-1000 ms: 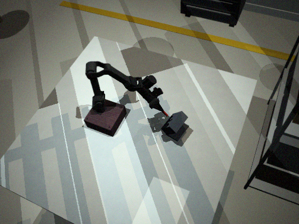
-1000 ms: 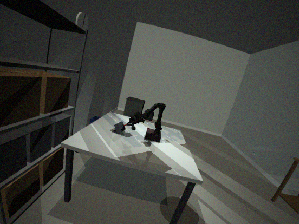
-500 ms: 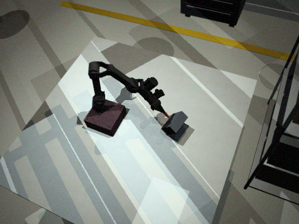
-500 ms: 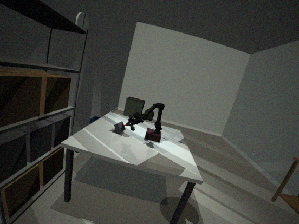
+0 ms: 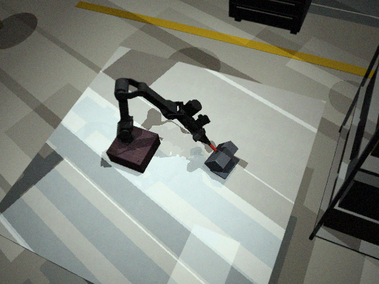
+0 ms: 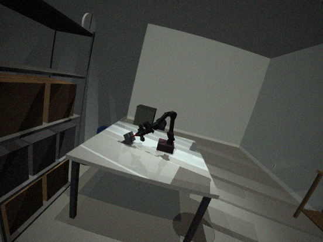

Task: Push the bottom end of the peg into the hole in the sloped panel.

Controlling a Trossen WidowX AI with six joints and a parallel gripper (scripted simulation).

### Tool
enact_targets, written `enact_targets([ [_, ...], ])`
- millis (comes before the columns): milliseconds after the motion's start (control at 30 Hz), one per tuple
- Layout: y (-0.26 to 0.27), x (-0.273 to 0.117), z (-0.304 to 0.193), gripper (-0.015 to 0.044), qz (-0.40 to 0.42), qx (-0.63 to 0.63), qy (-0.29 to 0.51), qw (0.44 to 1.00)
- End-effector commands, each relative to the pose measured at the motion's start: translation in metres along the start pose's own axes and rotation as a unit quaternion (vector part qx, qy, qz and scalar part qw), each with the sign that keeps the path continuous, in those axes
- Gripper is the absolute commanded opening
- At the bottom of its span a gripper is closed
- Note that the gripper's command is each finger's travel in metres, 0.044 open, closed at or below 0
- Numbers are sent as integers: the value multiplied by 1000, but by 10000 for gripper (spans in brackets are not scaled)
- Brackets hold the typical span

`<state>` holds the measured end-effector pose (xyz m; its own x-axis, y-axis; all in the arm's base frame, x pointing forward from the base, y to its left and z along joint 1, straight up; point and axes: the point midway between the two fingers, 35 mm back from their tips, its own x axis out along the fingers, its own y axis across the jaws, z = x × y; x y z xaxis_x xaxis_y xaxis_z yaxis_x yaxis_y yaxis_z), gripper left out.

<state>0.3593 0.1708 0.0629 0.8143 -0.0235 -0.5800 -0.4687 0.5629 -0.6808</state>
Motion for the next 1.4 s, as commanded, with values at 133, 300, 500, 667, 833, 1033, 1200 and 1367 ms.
enact_targets([
  [133, 1, 0, -1, 0, 1, -1, 2, 1000],
  [300, 1, 0, -1, 0, 1, -1, 2, 1000],
  [500, 1, 4, -1, 0, 1, -1, 2, 1000],
  [667, 1, 7, -1, 0, 1, -1, 2, 1000],
  [833, 1, 9, 0, 0, 1, -1, 2, 1000],
  [1033, 2, 14, 0, 0, 1, -1, 1, 1000],
  [1200, 2, 17, 0, 0, 1, -1, 1, 1000],
  [1367, 2, 20, 0, 0, 0, -1, 1, 1000],
])
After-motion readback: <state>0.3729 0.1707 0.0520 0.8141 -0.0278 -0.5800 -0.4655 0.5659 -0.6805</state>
